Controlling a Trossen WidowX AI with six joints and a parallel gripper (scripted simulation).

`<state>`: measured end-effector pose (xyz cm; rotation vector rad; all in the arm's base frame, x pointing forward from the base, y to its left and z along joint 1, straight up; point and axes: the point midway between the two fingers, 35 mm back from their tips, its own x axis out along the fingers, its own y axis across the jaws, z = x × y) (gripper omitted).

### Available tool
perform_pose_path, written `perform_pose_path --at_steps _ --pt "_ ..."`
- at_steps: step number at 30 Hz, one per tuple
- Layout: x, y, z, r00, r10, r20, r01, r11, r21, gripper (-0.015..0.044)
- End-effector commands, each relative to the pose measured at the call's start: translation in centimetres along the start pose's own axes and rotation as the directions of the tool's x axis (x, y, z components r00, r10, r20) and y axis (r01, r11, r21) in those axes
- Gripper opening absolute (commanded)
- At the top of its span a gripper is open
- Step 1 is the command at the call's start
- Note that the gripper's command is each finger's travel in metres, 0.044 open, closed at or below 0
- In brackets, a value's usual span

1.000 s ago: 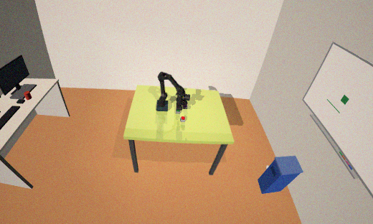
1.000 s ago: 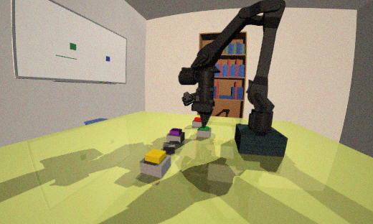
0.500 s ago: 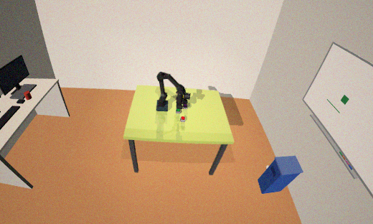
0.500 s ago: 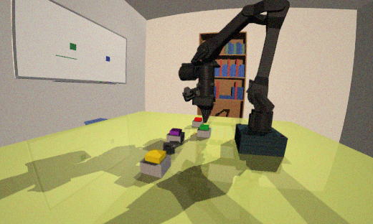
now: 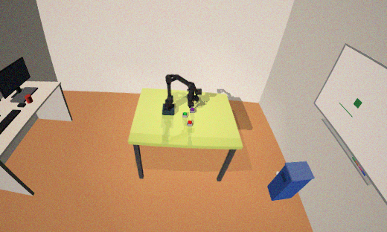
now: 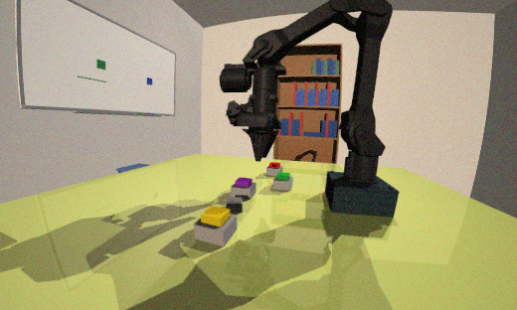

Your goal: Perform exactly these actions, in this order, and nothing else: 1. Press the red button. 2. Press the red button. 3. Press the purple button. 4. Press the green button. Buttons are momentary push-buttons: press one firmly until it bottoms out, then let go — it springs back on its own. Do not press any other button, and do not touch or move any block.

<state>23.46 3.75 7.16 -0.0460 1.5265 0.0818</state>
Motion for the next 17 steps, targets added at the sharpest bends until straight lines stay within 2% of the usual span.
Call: perform_pose_path --at_steps 1,10,17 --pt "-1.1 4.7 1.5 1.0 0.01 -0.011 -0.01 1.0 0.001 0.0387" --pt "-3.4 16.3 1.5 1.0 -0.003 -0.02 0.003 1.0 0.011 0.04" --pt "-3.8 18.2 1.0 1.0 -0.005 -0.021 0.005 1.0 0.013 0.04"
